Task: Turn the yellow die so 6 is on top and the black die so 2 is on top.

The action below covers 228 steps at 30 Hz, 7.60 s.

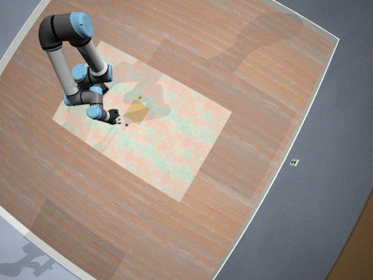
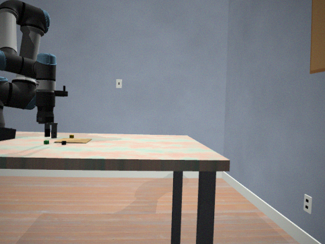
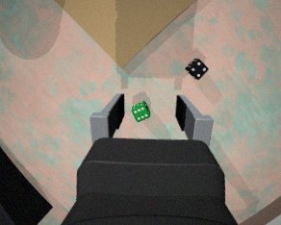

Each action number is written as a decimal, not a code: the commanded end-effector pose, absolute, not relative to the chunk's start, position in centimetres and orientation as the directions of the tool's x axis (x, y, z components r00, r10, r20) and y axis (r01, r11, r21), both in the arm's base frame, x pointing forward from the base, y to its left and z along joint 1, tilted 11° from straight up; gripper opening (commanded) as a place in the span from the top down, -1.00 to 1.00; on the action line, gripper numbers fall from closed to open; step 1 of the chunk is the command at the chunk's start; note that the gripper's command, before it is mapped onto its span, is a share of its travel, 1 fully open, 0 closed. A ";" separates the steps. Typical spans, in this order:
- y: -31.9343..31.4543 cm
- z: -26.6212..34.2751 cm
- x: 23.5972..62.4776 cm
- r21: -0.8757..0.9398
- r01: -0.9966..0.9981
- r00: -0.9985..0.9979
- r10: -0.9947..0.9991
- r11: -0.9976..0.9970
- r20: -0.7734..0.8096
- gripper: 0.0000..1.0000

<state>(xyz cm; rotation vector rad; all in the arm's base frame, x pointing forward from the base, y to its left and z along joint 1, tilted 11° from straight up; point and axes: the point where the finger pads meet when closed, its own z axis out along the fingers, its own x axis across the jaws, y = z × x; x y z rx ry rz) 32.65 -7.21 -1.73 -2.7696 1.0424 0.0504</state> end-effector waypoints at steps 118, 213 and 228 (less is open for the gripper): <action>15.1 2.5 36.2 -0.157 -0.656 0.754 -0.650 -0.738 -0.096 -1.00; 13.1 12.5 34.4 -0.173 -0.492 0.870 -0.489 -0.853 -0.062 -1.00; 13.3 12.4 34.3 -0.178 -0.407 0.913 -0.406 -0.896 -0.045 -1.00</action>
